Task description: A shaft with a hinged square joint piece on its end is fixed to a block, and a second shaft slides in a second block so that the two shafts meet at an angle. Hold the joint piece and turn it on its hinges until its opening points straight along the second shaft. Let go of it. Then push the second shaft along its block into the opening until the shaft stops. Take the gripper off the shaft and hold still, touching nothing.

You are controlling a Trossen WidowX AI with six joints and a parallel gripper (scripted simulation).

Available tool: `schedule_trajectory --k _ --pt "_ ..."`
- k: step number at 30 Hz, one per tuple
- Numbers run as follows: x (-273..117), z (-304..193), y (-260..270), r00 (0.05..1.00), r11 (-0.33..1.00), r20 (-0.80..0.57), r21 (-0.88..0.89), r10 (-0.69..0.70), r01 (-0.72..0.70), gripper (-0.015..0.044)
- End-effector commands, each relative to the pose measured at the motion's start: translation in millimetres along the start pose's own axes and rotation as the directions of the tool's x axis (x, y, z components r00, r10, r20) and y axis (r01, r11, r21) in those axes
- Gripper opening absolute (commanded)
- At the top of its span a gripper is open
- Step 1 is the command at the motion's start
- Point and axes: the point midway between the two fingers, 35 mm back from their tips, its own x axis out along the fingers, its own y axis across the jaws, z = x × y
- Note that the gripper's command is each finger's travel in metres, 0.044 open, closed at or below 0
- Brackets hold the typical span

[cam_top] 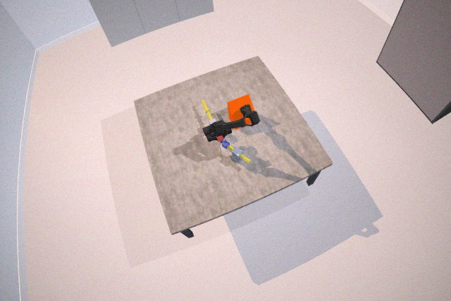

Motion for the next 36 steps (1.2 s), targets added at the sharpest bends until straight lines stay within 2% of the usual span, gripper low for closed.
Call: schedule_trajectory --k 1,12,17,20,31,36 --pt "-0.1 0.0 -0.6 1.0 1.0 0.002 0.011 -0.001 0.001 0.0" --pt "0.0 0.0 -0.1 1.0 1.0 0.0 0.001 0.0 0.0 0.0" --pt "0.0 0.0 -0.1 1.0 1.0 0.0 0.001 0.0 0.0 0.0131" --pt "0.0 0.0 -0.1 1.0 1.0 0.0 0.001 0.0 0.0 0.0147" --pt "0.0 0.0 -0.1 1.0 1.0 0.0 0.001 0.0 0.0 0.0436" --pt "0.0 0.0 -0.1 1.0 1.0 0.0 0.001 0.0 0.0 0.044"
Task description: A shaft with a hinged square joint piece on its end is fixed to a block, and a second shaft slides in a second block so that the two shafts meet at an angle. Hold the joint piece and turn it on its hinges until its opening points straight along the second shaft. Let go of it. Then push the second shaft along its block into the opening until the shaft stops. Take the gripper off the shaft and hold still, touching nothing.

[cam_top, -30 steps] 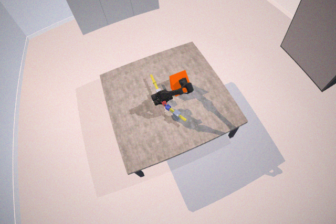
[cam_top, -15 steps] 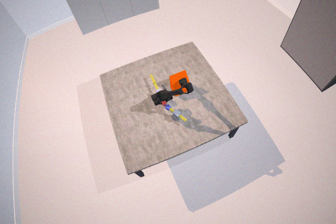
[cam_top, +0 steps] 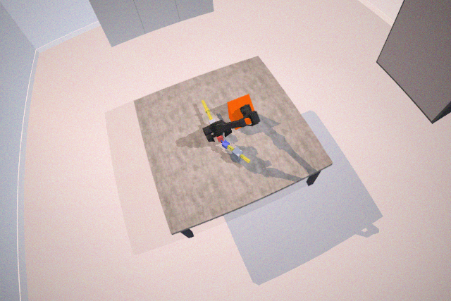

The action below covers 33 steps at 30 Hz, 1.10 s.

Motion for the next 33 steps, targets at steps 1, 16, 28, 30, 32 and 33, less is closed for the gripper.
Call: schedule_trajectory --k 1,16,28,30,32,33 --pt "0.0 0.0 0.0 1.0 1.0 0.0 -0.002 0.0 0.0 0.044" --pt "-21.0 5.1 -1.5 0.973 1.0 -0.232 -0.006 -0.013 0.012 0.044" --pt "-30.6 6.0 1.3 0.963 0.999 -0.27 -0.051 0.002 -0.017 0.044" --pt "-36.5 6.4 3.3 0.966 0.993 -0.257 -0.115 0.006 -0.037 0.044" --pt "-42.5 6.7 5.2 0.97 0.982 -0.244 -0.179 0.009 -0.054 0.044" --pt "-45.6 6.9 6.0 0.971 0.975 -0.237 -0.211 0.01 -0.062 0.044"
